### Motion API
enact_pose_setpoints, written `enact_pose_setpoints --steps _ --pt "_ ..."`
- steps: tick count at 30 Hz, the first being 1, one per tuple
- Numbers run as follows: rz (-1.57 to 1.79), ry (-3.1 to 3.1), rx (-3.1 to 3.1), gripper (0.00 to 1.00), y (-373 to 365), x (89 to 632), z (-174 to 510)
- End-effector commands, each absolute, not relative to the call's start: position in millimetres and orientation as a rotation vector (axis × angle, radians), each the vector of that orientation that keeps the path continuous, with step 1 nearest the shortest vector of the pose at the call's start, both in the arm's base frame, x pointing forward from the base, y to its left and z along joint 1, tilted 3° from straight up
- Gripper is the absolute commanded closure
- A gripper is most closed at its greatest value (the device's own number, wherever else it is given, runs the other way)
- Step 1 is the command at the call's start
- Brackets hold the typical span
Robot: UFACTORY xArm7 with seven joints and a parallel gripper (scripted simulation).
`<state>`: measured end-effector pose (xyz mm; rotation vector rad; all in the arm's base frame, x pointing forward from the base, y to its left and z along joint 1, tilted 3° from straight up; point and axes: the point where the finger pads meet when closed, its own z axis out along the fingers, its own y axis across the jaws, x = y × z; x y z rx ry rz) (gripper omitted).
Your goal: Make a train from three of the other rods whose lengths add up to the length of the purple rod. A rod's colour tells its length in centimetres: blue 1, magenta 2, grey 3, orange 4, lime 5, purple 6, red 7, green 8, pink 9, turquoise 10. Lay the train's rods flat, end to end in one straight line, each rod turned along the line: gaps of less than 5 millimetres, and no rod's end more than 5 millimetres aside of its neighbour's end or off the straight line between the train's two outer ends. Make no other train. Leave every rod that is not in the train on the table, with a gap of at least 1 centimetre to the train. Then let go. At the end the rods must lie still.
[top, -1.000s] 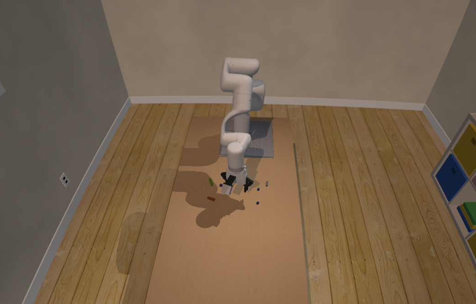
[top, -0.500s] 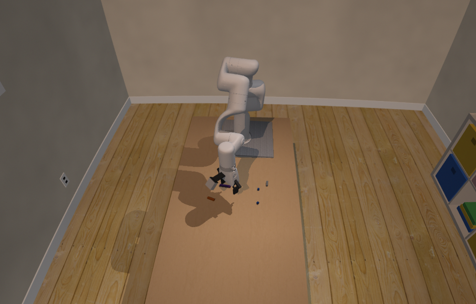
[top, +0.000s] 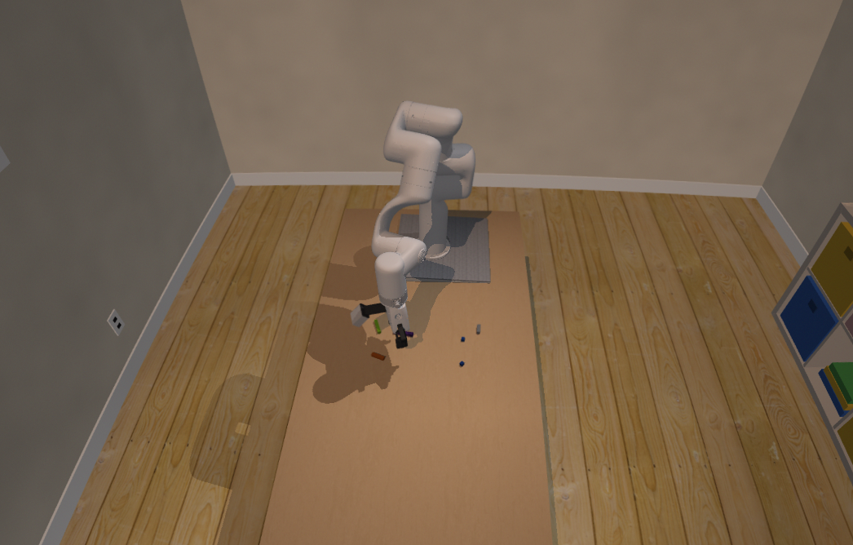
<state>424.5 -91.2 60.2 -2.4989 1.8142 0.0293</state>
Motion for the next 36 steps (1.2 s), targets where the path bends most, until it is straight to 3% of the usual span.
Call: enact_pose_setpoints --steps 1,36 --pt "0.023 2.022 -2.345 0.00 -105.5 423.4 61.3" --pt "0.026 2.221 -2.160 0.00 -120.4 420.0 61.1"
